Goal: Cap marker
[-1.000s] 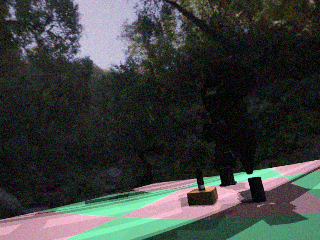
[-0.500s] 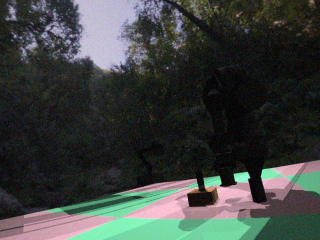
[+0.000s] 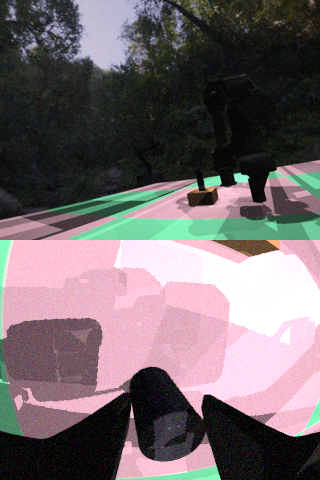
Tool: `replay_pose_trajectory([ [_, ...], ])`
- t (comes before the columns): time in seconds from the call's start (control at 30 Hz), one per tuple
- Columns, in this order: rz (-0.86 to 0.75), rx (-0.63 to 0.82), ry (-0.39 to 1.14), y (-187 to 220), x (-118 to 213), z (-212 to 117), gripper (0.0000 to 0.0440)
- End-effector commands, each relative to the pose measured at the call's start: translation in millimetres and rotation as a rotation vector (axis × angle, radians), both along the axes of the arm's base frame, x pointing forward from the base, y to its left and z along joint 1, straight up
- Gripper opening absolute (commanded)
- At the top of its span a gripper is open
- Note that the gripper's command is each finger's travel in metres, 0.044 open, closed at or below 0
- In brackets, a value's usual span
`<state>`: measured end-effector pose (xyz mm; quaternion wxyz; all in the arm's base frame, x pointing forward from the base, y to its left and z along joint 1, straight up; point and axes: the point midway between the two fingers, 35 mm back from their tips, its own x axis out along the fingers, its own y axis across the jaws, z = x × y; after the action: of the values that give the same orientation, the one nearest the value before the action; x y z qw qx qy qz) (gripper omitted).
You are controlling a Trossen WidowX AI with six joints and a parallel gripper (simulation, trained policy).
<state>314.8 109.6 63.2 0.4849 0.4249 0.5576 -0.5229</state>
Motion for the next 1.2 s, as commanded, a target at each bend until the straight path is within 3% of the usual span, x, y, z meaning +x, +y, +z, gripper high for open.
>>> replay_pose_trajectory([
  [0.0,0.017,-0.01,-0.02,-2.3,0.4,3.0,0.0137],
  [0.1,0.024,-0.012,-0.032,-3.1,-0.2,9.6,0.0058],
  [0.7,-0.007,0.003,-0.148,-28.0,16.0,68.8,0.0074],
  [1.17,-0.08,0.015,-0.132,-76.0,0.9,103.0,0.0055],
])
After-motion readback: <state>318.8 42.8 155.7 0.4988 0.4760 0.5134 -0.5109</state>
